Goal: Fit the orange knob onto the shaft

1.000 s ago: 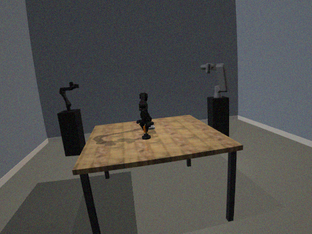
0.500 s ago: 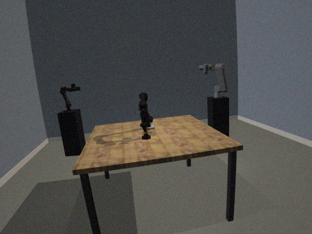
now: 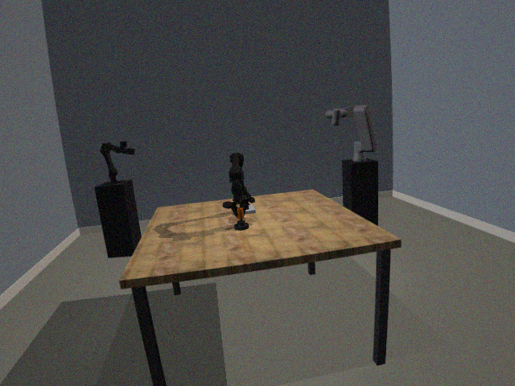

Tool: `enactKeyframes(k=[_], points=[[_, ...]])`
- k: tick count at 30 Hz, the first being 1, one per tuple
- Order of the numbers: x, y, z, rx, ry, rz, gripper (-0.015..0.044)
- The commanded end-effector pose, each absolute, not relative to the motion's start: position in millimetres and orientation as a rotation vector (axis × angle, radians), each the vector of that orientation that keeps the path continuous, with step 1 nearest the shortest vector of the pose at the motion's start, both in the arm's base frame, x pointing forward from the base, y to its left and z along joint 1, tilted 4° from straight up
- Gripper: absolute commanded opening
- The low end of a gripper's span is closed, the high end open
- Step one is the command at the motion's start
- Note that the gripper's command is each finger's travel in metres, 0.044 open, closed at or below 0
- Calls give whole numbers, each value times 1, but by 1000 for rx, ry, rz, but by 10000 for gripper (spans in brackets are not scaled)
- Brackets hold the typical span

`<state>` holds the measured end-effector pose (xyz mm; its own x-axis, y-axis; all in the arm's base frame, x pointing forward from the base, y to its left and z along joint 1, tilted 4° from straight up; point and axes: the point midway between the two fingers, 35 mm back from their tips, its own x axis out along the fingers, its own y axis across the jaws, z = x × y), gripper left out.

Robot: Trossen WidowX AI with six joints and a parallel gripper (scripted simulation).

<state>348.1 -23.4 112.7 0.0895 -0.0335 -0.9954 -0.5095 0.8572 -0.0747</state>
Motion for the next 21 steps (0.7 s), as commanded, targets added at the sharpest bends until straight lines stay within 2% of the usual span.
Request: enactKeyframes(k=[1, 4, 21], points=[[346, -22, 113, -24, 1475, -26, 0], [343, -21, 113, 90, 1471, -130, 0], [342, -19, 113, 98, 1470, -137, 0]])
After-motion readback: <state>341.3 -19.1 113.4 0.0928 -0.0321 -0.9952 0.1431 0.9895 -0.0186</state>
